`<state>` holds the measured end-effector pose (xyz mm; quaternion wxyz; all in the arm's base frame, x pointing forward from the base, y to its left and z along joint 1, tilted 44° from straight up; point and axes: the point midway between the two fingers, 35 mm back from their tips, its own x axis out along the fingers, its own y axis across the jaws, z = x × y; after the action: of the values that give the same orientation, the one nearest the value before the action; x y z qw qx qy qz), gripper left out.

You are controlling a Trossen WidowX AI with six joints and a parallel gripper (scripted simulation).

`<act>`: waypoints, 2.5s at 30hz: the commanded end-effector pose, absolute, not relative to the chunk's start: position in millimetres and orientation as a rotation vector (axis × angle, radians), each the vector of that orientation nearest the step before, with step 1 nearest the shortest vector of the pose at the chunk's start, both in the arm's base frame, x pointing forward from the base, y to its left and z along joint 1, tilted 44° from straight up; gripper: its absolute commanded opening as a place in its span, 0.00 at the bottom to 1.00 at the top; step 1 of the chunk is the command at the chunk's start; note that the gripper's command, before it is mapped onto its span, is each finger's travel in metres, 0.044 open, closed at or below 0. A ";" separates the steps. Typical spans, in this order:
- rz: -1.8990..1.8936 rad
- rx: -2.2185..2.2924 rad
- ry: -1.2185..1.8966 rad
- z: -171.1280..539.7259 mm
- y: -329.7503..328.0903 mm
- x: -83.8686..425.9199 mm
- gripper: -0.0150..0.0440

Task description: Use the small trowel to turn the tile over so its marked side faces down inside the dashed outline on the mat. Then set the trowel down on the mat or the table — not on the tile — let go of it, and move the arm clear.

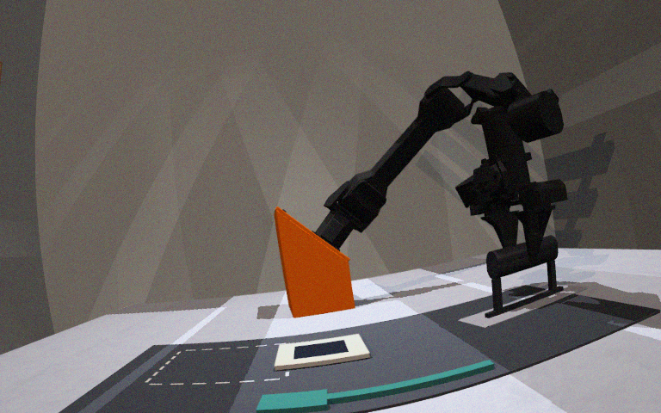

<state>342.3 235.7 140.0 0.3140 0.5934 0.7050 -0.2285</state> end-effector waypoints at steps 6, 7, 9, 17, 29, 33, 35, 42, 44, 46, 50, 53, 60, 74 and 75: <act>-0.619 1.582 1.856 170.8 205.7 344.3 0.71; -0.619 1.582 1.856 170.8 205.7 344.3 0.71; -0.619 1.582 1.856 170.8 205.7 344.3 0.71; -0.568 1.546 1.855 171.4 210.1 346.8 0.71; -0.569 1.544 1.855 157.6 223.4 345.4 0.71; -0.568 1.545 1.856 153.2 228.0 344.8 0.71; -0.568 1.546 1.856 150.9 230.2 344.4 0.71; -0.566 1.547 1.856 143.2 238.1 342.9 0.71; -0.566 1.548 1.857 141.8 239.6 342.6 0.71; -0.566 1.548 1.857 141.6 239.8 342.6 0.67; -0.566 1.548 1.857 141.6 239.8 342.6 0.49; -0.566 1.548 1.857 141.6 239.8 342.6 0.47; -0.566 1.548 1.857 141.6 239.8 342.6 0.47; -0.586 1.560 1.856 141.6 239.8 342.6 0.47; -0.611 1.576 1.856 141.6 239.8 342.6 0.47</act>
<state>342.5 239.9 142.5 0.3208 0.5916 0.7069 -0.2177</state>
